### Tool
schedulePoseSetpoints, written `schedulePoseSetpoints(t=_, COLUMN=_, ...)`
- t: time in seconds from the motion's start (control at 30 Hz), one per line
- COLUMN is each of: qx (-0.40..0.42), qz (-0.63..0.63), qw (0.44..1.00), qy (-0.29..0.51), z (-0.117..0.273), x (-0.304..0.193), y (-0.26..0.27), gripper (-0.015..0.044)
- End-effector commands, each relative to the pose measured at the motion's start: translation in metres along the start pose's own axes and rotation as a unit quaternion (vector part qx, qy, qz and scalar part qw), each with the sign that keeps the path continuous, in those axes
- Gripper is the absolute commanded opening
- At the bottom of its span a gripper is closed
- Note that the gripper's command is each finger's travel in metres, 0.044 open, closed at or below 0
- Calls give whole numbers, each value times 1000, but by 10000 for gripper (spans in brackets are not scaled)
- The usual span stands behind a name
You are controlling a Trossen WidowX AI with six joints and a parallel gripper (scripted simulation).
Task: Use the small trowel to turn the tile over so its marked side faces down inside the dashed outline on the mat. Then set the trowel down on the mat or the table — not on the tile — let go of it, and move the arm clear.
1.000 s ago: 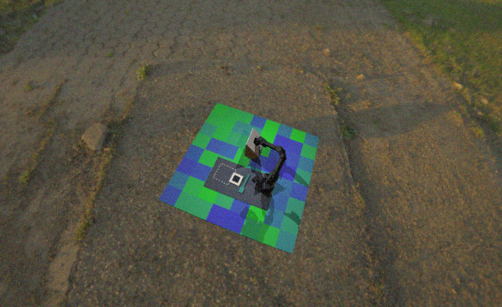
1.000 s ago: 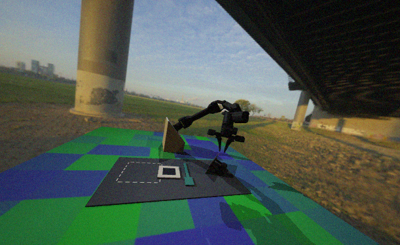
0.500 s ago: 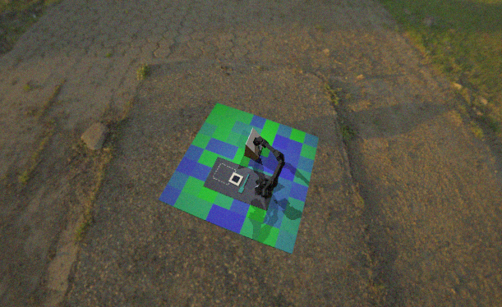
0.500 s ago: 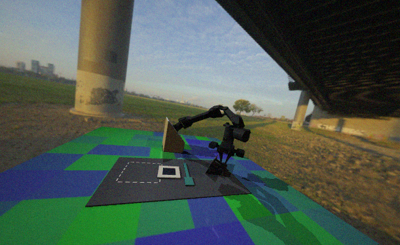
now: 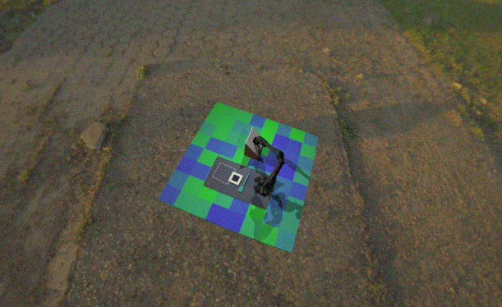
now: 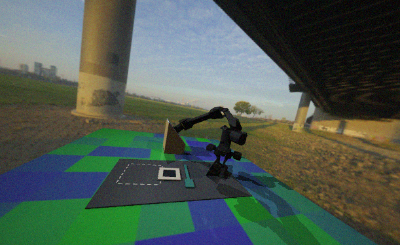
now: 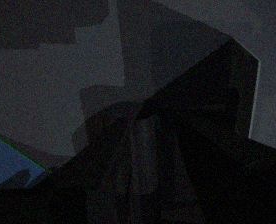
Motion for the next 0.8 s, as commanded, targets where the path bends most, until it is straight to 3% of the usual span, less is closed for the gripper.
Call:
schedulePoseSetpoints(t=0.0, qx=2, qz=1, qw=1000, qy=1, z=-2, x=-1, y=-4, gripper=100)
schedulePoseSetpoints(t=0.77, qx=0, qz=2, qw=1000, qy=2, z=-11, x=3, y=-40, gripper=100)
Point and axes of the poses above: the point midway between the two fingers, 35 mm back from their tips, its own z axis back along the fingers, its own y axis across the jaws, x = y × z, the point moved 4 cm from there along z, back along the fingers, and after that the axes turned 5 degrees about -z, right-handed, at the moved point
